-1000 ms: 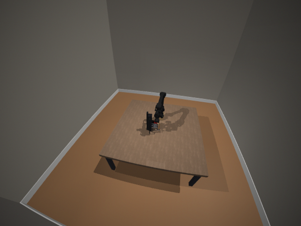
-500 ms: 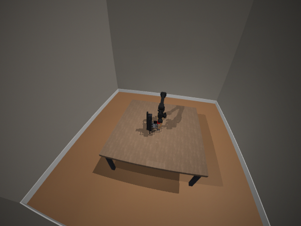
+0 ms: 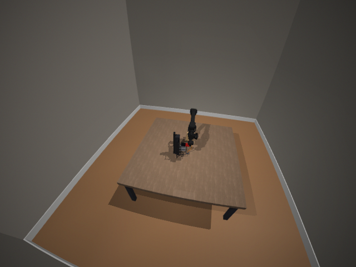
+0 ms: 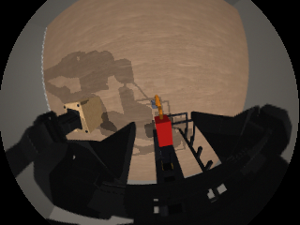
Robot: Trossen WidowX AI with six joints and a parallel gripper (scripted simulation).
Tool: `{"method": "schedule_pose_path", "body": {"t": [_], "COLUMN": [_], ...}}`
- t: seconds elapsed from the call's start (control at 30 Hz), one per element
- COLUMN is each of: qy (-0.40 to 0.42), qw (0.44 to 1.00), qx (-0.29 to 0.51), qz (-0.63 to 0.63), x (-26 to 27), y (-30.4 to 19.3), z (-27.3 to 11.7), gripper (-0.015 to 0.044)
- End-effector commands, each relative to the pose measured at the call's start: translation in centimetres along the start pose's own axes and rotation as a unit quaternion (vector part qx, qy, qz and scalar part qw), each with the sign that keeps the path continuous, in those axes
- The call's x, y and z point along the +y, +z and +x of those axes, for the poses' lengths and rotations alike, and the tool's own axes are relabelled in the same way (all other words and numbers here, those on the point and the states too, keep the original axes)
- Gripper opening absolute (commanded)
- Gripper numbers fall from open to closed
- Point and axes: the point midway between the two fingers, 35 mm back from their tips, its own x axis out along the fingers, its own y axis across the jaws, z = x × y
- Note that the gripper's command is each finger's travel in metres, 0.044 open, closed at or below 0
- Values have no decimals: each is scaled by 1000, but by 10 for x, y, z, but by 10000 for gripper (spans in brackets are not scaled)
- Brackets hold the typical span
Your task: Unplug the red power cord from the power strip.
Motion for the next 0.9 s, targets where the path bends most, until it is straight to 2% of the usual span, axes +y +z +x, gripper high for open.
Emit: {"method": "schedule_pose_path", "body": {"t": [0.0, 0.87], "qy": [-5, -5], "qw": [1000, 1000], "qx": [-3, -3], "qz": [-4, -4], "x": [0, 1], "y": [32, 39], "z": [-9, -10], "gripper": [440, 440]}}
